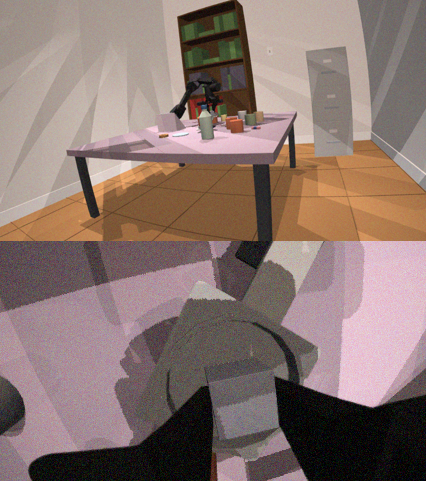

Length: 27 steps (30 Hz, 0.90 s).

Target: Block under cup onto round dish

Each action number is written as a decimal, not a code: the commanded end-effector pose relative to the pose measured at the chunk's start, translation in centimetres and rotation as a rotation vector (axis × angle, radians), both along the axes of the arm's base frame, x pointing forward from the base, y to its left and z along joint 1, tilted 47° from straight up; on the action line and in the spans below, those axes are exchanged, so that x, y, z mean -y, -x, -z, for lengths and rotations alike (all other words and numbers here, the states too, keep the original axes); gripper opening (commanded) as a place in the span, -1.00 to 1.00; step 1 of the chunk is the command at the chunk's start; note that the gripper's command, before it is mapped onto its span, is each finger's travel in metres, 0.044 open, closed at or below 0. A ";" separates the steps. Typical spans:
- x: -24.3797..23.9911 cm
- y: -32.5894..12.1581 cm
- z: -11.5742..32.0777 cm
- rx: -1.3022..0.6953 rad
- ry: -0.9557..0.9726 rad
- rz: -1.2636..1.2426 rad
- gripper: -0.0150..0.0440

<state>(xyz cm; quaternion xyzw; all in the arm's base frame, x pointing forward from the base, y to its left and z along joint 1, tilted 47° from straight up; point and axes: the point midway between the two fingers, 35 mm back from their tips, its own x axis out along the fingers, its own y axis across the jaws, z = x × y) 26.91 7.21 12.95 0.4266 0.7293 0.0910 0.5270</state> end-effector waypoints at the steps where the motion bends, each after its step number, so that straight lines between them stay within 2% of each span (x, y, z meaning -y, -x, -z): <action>1: 1.0 -0.3 -1.0 0.015 0.007 0.023 -0.49; 13: 6.4 -0.3 -6.4 0.072 0.047 0.140 -0.49; 27: 9.2 -1.9 -3.3 0.072 0.068 0.122 -0.49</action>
